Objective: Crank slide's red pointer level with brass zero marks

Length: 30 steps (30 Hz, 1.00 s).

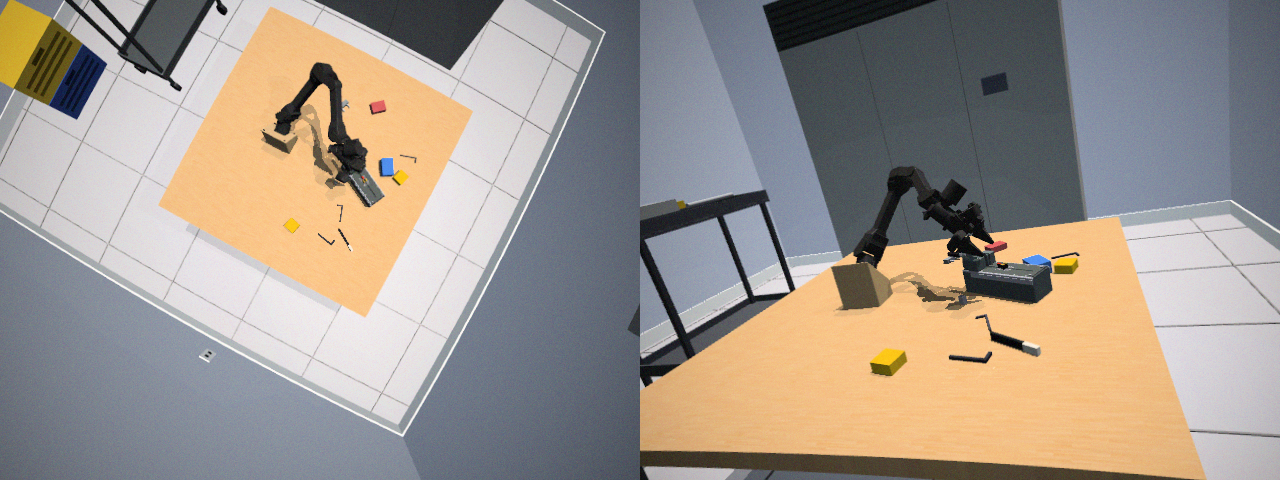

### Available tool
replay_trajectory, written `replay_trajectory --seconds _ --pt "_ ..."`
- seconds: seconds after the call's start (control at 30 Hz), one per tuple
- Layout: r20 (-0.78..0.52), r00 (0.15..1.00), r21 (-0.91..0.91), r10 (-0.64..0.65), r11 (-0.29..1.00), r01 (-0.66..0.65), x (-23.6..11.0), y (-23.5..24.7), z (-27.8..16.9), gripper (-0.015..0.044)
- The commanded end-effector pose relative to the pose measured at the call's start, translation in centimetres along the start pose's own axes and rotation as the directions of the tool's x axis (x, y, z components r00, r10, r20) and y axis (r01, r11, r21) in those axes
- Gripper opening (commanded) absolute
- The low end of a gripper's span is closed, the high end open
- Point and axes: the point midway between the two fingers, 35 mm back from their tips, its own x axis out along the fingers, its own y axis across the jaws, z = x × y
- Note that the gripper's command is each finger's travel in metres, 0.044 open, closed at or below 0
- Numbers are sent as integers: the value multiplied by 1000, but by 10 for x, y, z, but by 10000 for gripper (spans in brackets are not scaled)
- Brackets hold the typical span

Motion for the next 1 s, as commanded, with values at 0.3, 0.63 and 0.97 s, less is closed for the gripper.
replay_trajectory --seconds 0.3,0.63,0.97 --pt "-3 1000 6 -3 1000 3 0 -1 -1 440" --pt "-1 1000 0 -2 1000 2 -40 3 39 440" --pt "-2 996 62 -85 994 85 -67 26 17 440"
